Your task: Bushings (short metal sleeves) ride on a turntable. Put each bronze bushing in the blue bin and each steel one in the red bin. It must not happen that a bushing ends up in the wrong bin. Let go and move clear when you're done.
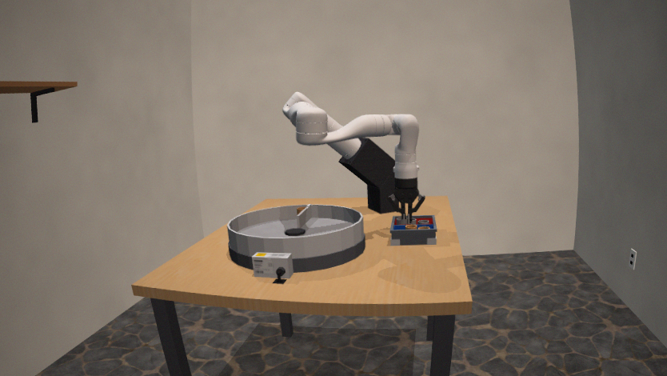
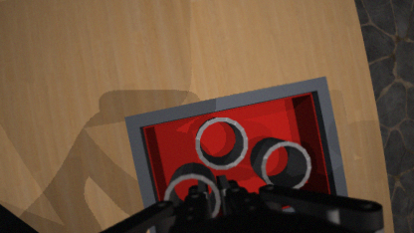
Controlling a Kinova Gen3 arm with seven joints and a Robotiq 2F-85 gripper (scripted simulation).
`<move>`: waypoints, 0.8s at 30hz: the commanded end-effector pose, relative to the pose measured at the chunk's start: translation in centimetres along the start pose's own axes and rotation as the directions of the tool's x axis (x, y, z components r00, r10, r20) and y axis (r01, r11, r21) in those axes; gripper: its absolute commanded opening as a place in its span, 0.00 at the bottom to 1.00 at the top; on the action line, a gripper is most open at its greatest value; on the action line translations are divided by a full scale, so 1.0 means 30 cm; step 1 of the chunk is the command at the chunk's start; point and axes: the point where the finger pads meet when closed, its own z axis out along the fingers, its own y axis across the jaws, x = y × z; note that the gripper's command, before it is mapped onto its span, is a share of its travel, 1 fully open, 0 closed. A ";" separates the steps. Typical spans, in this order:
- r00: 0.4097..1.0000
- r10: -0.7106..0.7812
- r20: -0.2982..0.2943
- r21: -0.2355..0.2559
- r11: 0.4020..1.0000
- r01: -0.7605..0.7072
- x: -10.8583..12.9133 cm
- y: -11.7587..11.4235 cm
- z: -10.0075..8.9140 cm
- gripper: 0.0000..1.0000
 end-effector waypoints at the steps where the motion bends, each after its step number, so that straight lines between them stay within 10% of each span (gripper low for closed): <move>1: 1.000 -0.003 0.003 -0.006 1.000 0.003 -0.005 0.010 0.014 0.00; 24: 1.000 0.000 0.002 -0.004 1.000 0.000 -0.003 0.004 0.028 0.00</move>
